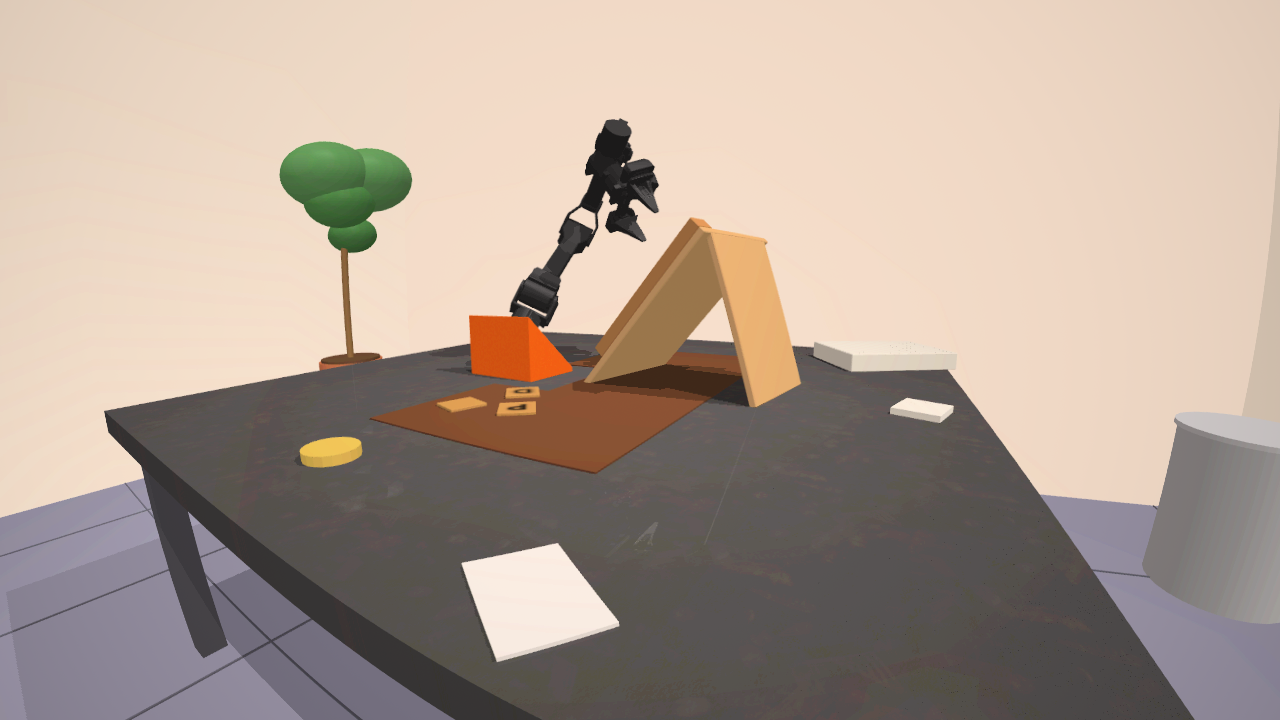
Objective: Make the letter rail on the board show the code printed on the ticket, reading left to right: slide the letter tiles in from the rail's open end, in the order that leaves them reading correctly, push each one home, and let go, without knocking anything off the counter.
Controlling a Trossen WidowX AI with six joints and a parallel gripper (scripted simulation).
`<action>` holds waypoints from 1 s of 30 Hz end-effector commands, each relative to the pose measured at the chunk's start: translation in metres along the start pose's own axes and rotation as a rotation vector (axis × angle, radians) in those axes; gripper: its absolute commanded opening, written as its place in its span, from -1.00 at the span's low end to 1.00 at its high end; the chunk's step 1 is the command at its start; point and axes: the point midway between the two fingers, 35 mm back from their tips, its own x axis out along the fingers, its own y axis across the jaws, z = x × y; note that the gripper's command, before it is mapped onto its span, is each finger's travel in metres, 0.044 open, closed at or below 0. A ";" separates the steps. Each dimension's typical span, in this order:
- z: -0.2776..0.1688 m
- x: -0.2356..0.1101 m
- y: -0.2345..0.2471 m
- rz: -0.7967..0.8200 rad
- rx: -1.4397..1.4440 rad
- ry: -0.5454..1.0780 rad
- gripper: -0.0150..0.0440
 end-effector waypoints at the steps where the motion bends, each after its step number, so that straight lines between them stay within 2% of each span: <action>1: 0.009 -0.027 0.029 -0.173 -0.408 -0.053 1.00; 17: 0.009 -0.027 0.029 -0.173 -0.408 -0.053 1.00; 19: 0.007 -0.025 0.025 -0.169 -0.390 -0.041 0.82; 21: -0.003 -0.019 0.006 -0.144 -0.283 -0.015 0.66; 30: -0.089 0.027 -0.079 -0.005 0.370 0.133 0.66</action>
